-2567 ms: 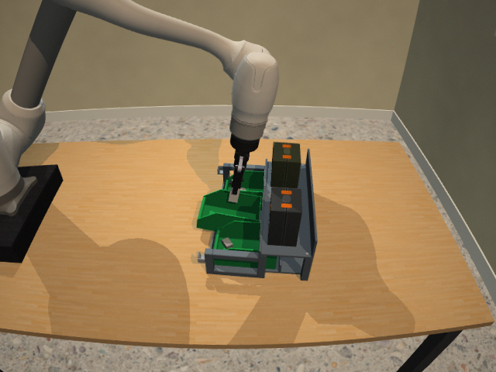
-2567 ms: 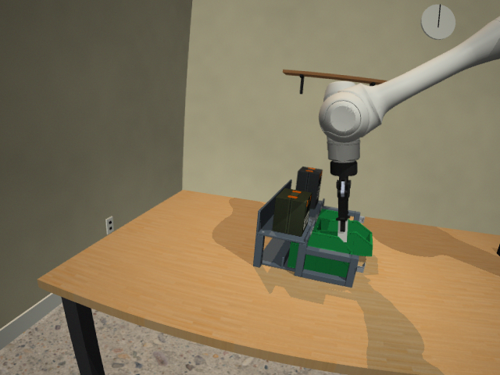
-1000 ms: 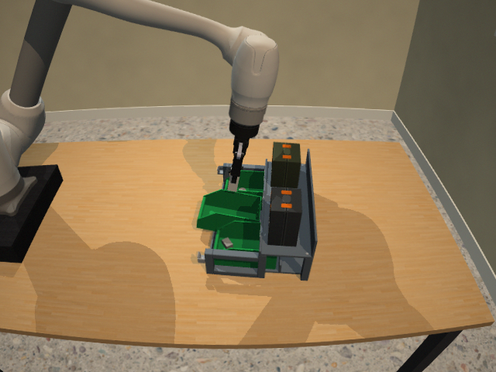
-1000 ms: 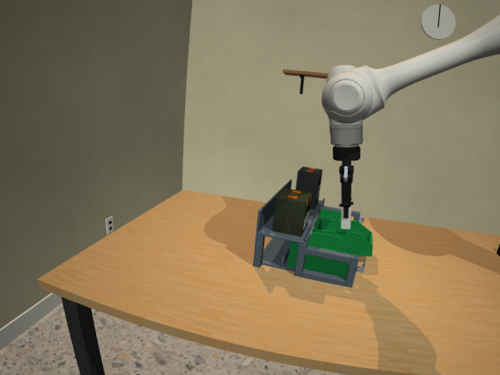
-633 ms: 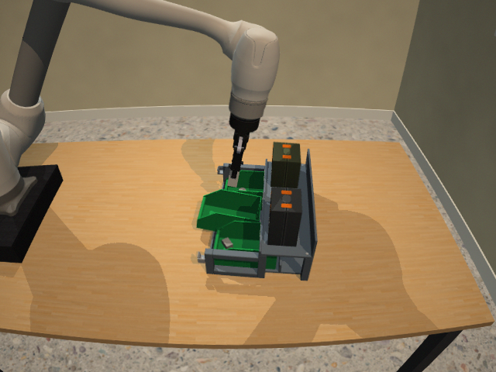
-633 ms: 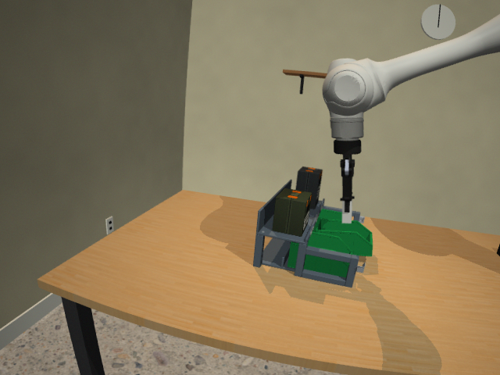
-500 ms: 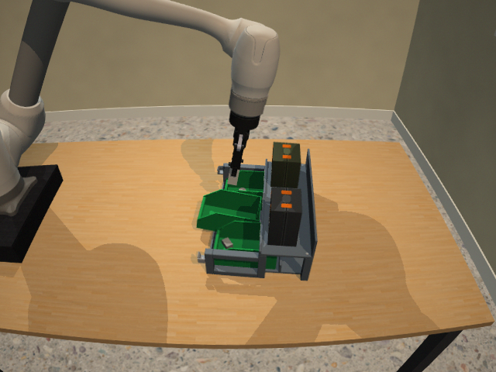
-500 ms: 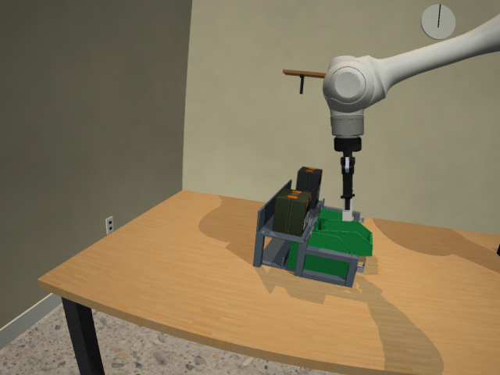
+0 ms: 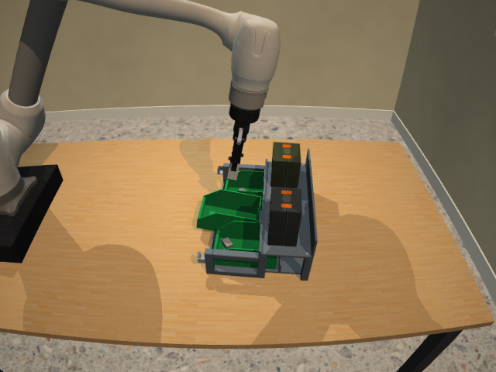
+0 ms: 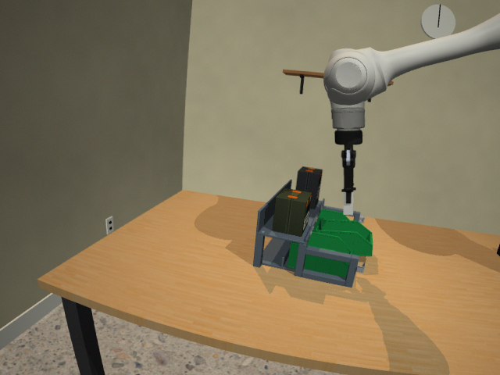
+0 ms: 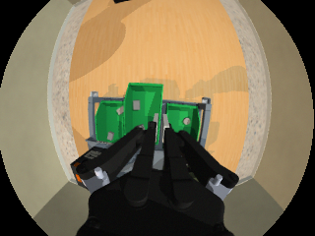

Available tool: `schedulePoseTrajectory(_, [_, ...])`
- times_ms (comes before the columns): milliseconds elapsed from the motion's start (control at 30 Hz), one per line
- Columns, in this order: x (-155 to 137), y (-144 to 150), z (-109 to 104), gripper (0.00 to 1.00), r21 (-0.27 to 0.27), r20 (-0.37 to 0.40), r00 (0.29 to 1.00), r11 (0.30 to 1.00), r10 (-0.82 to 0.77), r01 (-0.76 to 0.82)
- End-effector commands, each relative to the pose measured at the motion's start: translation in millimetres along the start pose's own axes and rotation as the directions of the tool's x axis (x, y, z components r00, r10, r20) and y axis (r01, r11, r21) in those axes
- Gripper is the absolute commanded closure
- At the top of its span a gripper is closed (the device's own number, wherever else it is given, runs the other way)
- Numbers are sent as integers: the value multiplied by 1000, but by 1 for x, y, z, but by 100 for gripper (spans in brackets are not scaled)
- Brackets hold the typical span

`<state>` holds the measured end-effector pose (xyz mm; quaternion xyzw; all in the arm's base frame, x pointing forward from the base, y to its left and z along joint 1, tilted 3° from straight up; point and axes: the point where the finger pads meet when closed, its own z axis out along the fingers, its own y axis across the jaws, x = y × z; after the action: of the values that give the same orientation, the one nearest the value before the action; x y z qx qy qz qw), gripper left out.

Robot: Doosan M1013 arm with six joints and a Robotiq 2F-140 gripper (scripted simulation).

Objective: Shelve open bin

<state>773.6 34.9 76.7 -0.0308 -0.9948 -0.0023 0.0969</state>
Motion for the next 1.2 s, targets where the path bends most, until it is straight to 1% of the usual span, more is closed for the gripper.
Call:
schedulePoseTrajectory(0, [0,1,-7,94,2,3,1000,1000,1,-1])
schedulePoseTrajectory(233, [1,1,-12,94,2,3,1000,1000,1,-1])
schedulePoseTrajectory(867, [1,1,-15,94,2,3,1000,1000,1,-1])
schedulePoseTrajectory(900, [1,1,-15,100,2,3,1000,1000,1,-1])
schedulePoseTrajectory(1167, [1,1,-15,100,2,3,1000,1000,1,-1])
